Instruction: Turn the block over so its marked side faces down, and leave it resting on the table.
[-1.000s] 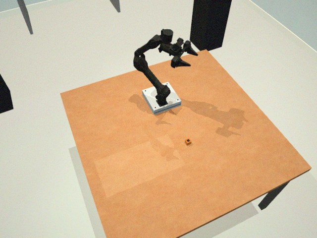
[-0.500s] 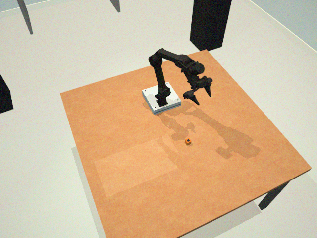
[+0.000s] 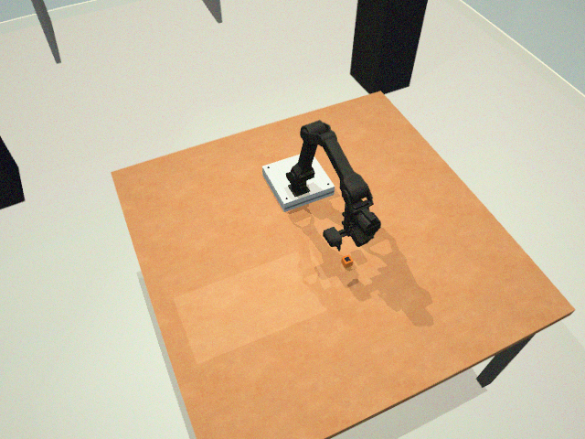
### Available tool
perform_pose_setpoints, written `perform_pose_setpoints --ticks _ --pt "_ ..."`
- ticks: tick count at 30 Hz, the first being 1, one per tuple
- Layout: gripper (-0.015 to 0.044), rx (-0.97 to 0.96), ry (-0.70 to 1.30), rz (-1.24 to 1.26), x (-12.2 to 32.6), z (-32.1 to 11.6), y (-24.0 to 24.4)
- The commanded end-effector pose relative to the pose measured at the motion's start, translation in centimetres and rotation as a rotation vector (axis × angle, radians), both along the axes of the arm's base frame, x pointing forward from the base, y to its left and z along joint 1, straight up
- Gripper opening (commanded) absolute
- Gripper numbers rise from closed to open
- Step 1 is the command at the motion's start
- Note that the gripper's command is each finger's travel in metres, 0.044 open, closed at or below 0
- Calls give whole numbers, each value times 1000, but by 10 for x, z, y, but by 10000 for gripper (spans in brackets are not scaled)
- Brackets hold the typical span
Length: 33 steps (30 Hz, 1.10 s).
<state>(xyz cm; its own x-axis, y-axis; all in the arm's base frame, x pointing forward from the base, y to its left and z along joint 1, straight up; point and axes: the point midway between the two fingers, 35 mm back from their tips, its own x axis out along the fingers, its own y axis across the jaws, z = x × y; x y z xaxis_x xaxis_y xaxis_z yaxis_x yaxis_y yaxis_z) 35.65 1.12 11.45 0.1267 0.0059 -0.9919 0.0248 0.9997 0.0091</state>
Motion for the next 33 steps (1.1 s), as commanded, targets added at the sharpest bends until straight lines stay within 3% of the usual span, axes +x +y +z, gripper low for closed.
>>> perform_pose_setpoints --ticks 1,8,33 --pt "440 -1 86 -11 2 -23 -5" --pt "440 -1 89 -11 2 -59 -3" --pt "440 -1 89 -11 2 -94 -2"
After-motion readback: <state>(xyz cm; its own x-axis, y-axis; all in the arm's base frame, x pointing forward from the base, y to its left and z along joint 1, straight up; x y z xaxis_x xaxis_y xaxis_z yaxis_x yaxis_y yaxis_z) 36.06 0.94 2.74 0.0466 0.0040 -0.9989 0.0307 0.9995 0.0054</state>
